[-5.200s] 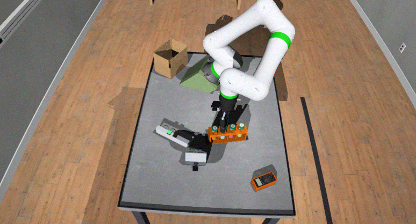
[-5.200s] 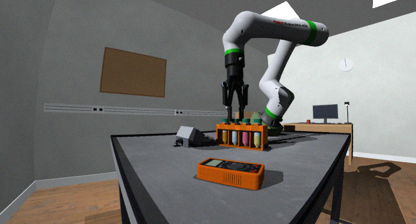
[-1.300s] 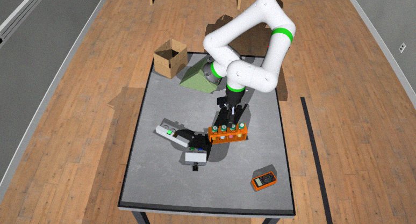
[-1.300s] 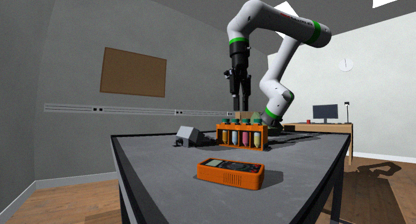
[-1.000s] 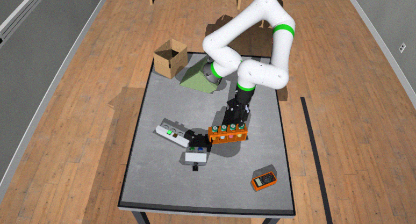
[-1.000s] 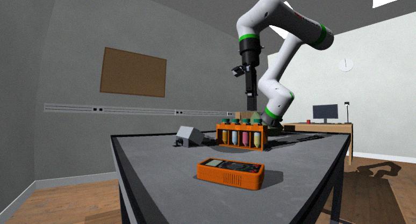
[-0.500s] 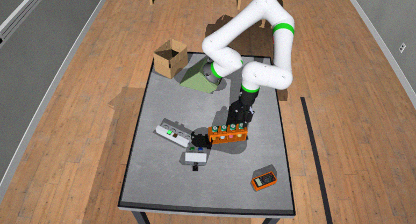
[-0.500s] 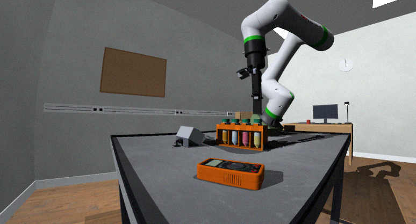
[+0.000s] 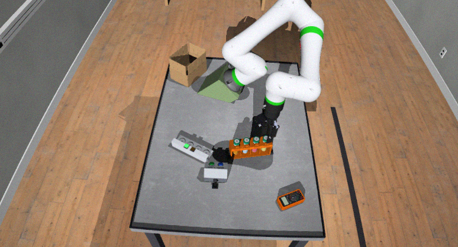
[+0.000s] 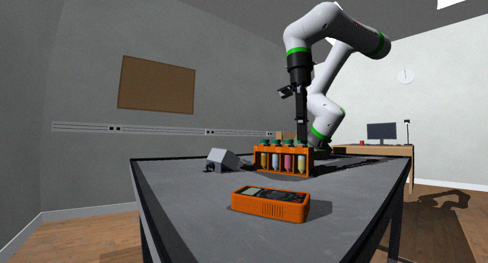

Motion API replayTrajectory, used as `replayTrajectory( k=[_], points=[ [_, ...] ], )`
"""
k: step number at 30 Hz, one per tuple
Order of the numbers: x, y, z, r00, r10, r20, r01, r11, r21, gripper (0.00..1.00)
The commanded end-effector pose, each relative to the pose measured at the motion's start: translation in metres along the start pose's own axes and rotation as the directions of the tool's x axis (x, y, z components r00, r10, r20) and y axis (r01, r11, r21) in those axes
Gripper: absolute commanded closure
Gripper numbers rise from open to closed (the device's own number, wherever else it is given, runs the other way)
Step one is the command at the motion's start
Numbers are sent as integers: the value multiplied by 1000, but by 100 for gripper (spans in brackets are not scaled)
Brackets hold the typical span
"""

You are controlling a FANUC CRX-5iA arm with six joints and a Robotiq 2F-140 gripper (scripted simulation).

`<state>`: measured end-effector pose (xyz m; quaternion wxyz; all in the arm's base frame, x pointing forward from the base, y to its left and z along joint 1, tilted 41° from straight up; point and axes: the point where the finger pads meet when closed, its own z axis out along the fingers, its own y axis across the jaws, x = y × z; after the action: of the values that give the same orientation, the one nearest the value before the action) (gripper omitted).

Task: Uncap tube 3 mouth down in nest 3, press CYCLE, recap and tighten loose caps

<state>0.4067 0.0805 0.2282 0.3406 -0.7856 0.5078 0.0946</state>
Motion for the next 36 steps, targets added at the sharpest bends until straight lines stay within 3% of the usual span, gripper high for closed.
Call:
replayTrajectory(
  k=[1, 21, 22, 36],
  points=[
    [0, 0, 1, 1000, 0, -1, 0, 1000, 1, 59],
    [0, 0, 9, 1000, 0, -1, 0, 1000, 1, 59],
    [0, 0, 9, 1000, 0, -1, 0, 1000, 1, 70],
    [0, 0, 9, 1000, 0, -1, 0, 1000, 1, 70]
  ],
)
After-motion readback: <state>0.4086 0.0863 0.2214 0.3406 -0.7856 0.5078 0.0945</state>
